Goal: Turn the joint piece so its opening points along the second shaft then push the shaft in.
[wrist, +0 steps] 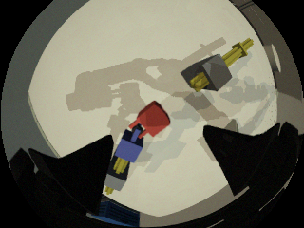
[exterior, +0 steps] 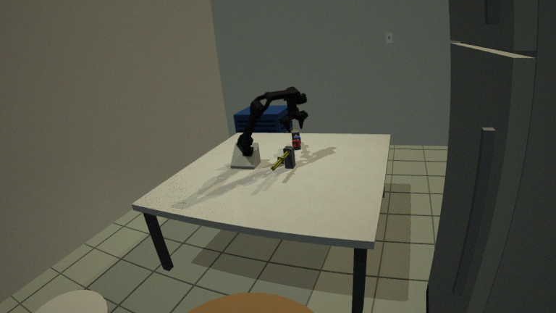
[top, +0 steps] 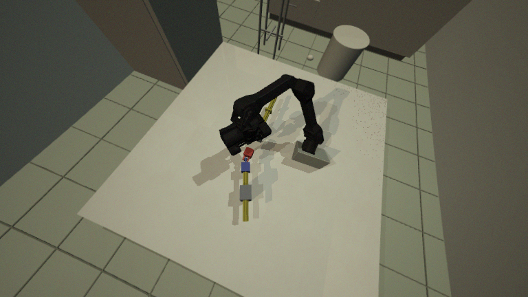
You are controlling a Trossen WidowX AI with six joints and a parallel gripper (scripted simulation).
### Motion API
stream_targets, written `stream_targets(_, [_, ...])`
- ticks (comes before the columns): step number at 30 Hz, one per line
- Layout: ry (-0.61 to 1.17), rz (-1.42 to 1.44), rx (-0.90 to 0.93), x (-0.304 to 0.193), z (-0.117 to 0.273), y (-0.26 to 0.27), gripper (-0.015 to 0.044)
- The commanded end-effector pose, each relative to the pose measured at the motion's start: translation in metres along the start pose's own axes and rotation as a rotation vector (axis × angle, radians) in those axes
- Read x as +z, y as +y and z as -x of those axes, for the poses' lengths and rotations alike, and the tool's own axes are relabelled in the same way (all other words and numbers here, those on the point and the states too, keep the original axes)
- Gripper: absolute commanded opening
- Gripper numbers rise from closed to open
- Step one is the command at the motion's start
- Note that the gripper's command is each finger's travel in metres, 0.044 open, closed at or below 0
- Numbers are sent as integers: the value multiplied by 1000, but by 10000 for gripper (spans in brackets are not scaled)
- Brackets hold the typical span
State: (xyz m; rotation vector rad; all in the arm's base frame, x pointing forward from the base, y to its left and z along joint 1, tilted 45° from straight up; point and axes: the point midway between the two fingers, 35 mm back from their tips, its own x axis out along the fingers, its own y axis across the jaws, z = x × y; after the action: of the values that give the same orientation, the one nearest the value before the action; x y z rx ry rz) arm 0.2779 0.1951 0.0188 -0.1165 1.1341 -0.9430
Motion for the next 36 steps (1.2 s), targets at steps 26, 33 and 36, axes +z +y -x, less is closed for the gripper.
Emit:
stream_targets(26, [87, 117, 79, 11, 27, -19, 440])
stream_targets(33, [166, -104, 119, 22, 17, -32, 440])
stream_targets(36, [200, -199, 134, 27, 13, -37, 440])
